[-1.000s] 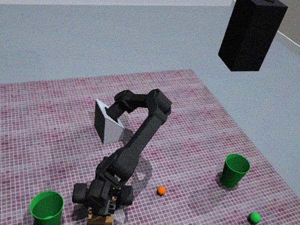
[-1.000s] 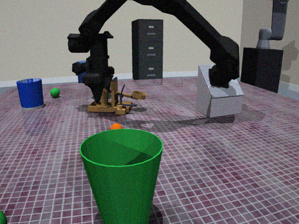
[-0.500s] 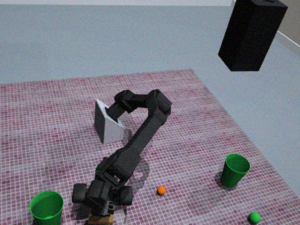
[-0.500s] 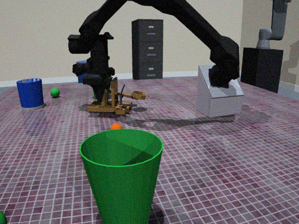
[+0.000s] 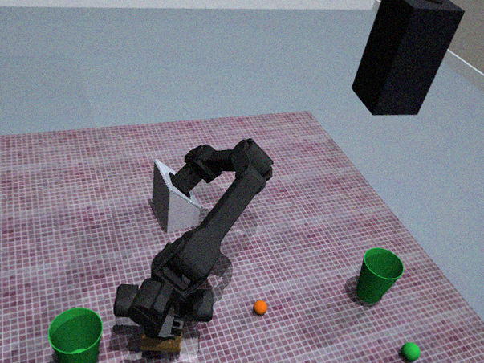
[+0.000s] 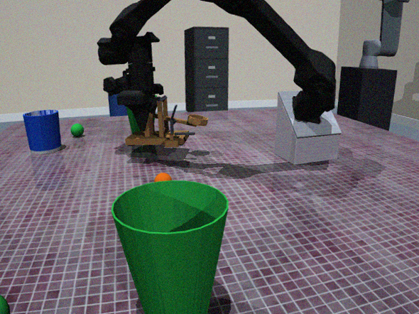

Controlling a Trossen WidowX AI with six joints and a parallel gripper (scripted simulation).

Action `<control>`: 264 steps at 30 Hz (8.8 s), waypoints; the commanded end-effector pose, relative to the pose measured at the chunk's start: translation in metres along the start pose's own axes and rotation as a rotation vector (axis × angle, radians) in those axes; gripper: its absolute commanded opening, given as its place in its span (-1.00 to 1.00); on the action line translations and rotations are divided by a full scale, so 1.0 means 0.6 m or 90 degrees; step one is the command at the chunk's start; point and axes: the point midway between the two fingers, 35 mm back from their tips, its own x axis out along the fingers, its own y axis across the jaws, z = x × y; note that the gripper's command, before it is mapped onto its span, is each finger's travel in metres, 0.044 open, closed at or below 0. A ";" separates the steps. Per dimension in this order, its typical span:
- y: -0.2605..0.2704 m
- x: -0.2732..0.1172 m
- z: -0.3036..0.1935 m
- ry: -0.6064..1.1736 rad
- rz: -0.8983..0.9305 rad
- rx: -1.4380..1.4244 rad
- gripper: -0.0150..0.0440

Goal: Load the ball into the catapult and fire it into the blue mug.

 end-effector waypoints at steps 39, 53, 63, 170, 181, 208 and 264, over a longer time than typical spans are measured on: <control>0.007 0.047 0.013 -0.015 -0.006 -0.013 -0.49; 0.007 0.047 0.013 -0.015 -0.006 -0.013 0.58; 0.006 -0.120 0.008 -0.015 -0.008 -0.011 1.00; 0.354 -0.115 -0.160 -0.012 0.002 -0.210 -0.49; 0.229 -0.099 -0.145 0.042 -0.024 -0.132 -0.49; 0.001 -0.038 -0.199 0.208 -0.002 -0.004 -0.49; -0.045 -0.192 -0.025 -0.061 -0.089 0.101 1.00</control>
